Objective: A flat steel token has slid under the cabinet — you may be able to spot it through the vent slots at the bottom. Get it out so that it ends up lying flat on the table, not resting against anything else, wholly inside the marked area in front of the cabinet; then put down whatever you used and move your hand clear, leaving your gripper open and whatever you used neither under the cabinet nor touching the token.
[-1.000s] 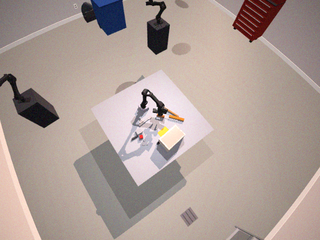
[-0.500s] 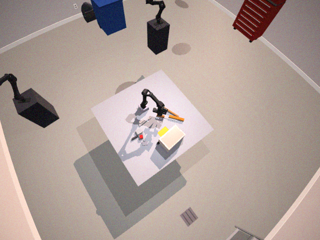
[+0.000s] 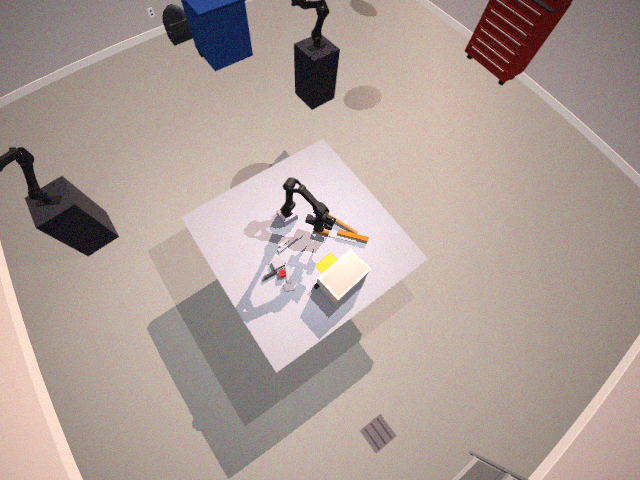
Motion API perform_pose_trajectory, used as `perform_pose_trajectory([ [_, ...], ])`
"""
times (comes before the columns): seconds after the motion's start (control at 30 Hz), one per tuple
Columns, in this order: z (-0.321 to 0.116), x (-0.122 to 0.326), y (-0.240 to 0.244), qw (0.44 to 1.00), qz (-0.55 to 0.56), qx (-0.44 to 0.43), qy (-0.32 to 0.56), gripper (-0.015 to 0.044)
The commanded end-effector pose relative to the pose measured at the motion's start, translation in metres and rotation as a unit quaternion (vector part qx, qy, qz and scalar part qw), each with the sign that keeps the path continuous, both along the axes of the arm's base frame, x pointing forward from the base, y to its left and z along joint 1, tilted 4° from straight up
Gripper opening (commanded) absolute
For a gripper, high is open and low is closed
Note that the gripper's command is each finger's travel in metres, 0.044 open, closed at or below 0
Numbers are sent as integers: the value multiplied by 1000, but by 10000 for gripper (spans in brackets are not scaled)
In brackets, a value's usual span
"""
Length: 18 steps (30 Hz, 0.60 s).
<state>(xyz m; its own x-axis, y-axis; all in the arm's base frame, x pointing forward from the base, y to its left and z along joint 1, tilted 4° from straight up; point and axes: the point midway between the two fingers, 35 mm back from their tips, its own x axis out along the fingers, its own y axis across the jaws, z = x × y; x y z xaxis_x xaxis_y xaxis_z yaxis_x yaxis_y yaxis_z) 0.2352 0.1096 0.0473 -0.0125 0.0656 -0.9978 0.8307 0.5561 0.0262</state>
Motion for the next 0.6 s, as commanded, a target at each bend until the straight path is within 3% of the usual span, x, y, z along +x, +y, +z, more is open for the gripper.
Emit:
perform_pose_trajectory([
  [0.0,0,0,0,1000,-17,-1,3,270],
  [0.57,0,0,0,996,-85,-2,7,270],
])
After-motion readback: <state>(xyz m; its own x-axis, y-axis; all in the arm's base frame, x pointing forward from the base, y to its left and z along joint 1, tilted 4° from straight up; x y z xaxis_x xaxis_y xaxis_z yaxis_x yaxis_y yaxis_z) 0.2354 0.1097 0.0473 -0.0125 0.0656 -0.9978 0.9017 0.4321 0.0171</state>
